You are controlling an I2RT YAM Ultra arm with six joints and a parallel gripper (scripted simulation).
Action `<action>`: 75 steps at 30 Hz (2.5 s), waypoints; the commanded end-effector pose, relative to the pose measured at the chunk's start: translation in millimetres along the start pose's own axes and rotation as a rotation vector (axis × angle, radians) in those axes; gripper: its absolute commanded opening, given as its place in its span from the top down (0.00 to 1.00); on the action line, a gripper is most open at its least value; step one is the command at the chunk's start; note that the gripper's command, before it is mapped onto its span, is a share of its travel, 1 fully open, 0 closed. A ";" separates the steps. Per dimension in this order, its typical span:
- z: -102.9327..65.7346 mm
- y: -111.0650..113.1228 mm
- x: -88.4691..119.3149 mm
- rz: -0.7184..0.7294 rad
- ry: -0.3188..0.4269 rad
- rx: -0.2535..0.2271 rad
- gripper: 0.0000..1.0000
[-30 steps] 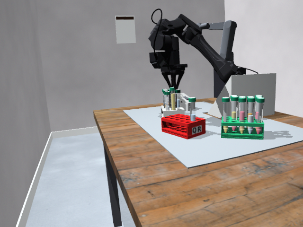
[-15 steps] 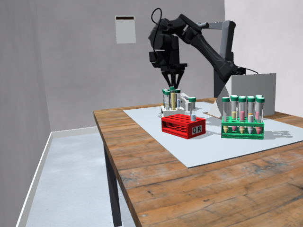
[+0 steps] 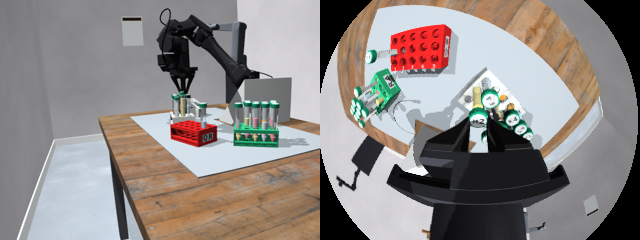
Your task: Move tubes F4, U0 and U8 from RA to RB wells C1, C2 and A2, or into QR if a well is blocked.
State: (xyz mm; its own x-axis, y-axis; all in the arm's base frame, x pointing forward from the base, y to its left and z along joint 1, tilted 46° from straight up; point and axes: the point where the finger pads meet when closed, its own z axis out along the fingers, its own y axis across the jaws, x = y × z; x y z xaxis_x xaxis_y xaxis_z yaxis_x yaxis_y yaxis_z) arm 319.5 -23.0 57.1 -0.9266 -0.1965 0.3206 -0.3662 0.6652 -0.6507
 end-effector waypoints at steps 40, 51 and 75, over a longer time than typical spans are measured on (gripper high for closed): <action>-13.5 7.1 3.8 -0.017 -0.025 -0.001 1.00; -11.5 8.5 6.4 -0.024 -0.017 0.000 1.00; 0.3 6.0 0.2 -0.014 -0.031 -0.006 1.00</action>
State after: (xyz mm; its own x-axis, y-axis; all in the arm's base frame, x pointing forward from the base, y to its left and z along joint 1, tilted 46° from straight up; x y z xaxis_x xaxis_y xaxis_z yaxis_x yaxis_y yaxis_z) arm 318.5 -23.4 53.7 -0.9212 -0.2101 0.3275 -0.3816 0.6528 -0.6544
